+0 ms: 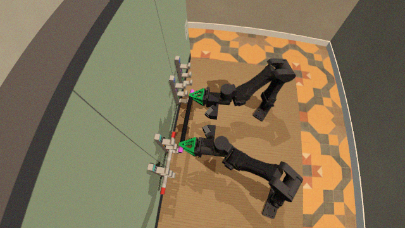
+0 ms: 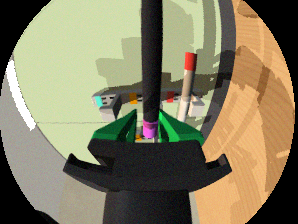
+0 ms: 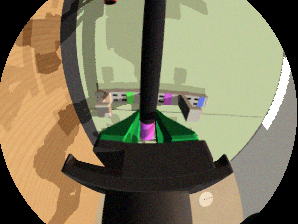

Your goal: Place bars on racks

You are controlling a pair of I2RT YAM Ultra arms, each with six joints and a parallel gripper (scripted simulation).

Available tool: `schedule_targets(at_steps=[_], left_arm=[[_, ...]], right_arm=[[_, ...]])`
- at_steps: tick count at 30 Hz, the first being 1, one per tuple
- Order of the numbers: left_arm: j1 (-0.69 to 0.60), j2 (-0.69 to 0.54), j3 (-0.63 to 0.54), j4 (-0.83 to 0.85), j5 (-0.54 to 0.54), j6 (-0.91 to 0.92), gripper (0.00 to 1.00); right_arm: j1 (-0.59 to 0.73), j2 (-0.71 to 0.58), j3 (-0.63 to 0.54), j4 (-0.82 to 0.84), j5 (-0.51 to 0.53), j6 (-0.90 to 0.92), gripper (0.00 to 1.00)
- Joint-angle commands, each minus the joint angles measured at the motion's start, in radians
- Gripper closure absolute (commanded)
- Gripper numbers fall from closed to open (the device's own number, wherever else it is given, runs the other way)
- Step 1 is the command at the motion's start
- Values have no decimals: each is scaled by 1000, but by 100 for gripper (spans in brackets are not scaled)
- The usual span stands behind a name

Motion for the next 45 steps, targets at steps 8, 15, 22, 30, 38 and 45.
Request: schedule_targets(at_steps=[8,15,22,30,38,45], left_arm=[[-3,4,-9,65,-4,-11,55],[-3,4,-9,65,-4,-10,39],[-3,5,-9,66,-4,-10,28],[-3,5,-9,66,-4,-10,10],[-3,5,-9,66,-4,-10,0],[-3,5,-9,66,-4,-10,0]], right_arm=[[1,-18,25,0,2,6,100],[1,-24,29,-9,2,6,100],[1,-30,33,-19,2,6,100],[1,-44,44,-43,1,5,100],[1,-54,52,-63,2,5,100],[4,-59,69,-85,4,6,100]])
